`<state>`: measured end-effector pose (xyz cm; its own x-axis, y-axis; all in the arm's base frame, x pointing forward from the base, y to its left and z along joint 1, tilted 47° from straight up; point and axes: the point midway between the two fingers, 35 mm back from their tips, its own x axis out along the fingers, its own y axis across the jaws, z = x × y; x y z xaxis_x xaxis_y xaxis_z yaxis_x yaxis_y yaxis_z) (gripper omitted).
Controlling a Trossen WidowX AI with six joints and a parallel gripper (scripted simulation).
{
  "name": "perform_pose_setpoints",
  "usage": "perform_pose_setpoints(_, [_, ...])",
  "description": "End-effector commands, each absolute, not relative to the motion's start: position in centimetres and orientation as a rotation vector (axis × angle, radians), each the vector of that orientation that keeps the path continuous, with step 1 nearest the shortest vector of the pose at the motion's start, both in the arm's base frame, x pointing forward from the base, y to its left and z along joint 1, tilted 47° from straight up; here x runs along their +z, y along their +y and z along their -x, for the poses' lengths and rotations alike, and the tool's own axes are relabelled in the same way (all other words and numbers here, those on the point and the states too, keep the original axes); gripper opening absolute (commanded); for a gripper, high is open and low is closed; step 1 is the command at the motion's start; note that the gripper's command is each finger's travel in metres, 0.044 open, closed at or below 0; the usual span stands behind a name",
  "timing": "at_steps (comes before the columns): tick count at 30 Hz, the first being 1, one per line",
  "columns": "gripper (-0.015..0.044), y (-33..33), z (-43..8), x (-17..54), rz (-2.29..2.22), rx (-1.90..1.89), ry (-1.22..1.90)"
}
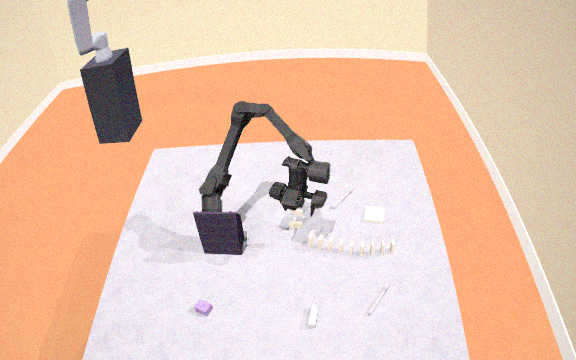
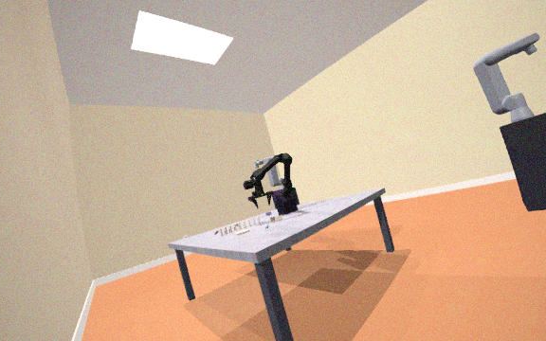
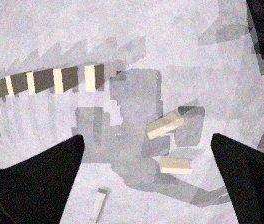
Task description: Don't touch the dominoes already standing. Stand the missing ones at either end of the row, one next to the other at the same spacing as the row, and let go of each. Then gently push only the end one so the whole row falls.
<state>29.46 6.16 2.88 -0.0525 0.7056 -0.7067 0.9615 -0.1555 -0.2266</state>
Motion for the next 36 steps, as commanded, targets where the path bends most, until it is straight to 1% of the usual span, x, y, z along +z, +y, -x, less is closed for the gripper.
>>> perform_pose_setpoints(1, [0.0440, 9.2, -27.0, 3.8, -2.284, -1.823, 1.522])
perform_pose_setpoints(11, [0.0440, 10.3, -25.7, 3.8, -2.419, -2.321, 1.252])
perform_pose_setpoints(30, [0.0440, 10.4, -25.7, 3.7, -2.419, -2.321, 1.252])
perform_pose_setpoints(36, [0.0440, 13.2, -25.8, 0.9, -2.418, -2.309, 1.256])
